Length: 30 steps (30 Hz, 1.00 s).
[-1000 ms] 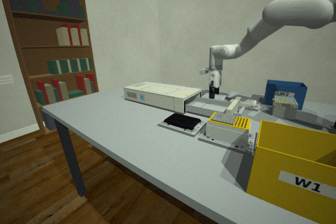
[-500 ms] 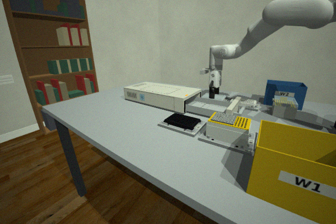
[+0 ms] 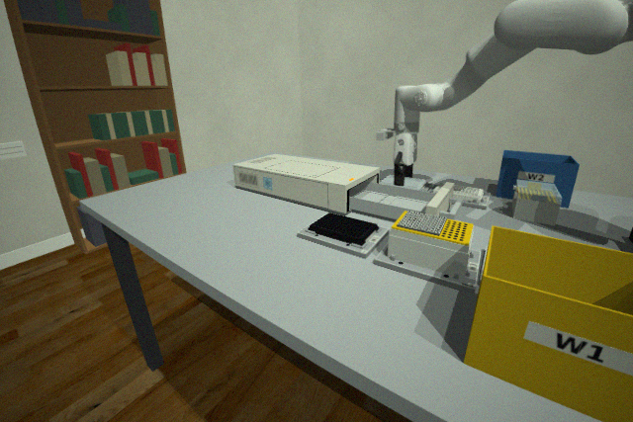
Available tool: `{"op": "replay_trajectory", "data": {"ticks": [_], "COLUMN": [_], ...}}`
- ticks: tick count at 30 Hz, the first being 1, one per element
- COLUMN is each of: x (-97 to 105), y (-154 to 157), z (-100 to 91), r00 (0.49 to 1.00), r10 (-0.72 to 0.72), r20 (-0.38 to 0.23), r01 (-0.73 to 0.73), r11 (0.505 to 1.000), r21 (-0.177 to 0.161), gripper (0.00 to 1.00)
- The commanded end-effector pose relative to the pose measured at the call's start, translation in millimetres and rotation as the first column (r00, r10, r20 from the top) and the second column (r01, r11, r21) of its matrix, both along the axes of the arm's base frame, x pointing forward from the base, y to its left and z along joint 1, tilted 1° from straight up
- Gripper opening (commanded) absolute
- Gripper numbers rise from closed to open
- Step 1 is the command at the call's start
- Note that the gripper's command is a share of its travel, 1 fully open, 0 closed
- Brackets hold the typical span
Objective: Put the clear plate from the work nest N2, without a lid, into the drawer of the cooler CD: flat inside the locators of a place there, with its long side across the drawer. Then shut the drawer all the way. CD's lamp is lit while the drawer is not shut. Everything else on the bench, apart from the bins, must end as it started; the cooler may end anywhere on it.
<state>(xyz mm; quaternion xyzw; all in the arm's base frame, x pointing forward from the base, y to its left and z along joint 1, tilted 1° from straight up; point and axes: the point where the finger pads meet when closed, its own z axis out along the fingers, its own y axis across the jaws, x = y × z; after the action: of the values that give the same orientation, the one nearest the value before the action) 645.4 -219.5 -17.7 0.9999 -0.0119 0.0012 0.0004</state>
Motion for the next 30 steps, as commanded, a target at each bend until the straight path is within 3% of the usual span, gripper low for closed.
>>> {"op": "replay_trajectory", "data": {"ticks": [1, 30], "x": [1.4, 1.3], "y": [-0.5, -0.6], "z": [2.3, 11.7], "r00": [1.000, 1.000], "r10": [0.000, 0.000], "r20": [0.010, 0.010], "r01": [0.000, 0.000], "r11": [1.000, 1.000], "r21": [0.014, 0.014], "gripper": [0.00, 0.00]}}
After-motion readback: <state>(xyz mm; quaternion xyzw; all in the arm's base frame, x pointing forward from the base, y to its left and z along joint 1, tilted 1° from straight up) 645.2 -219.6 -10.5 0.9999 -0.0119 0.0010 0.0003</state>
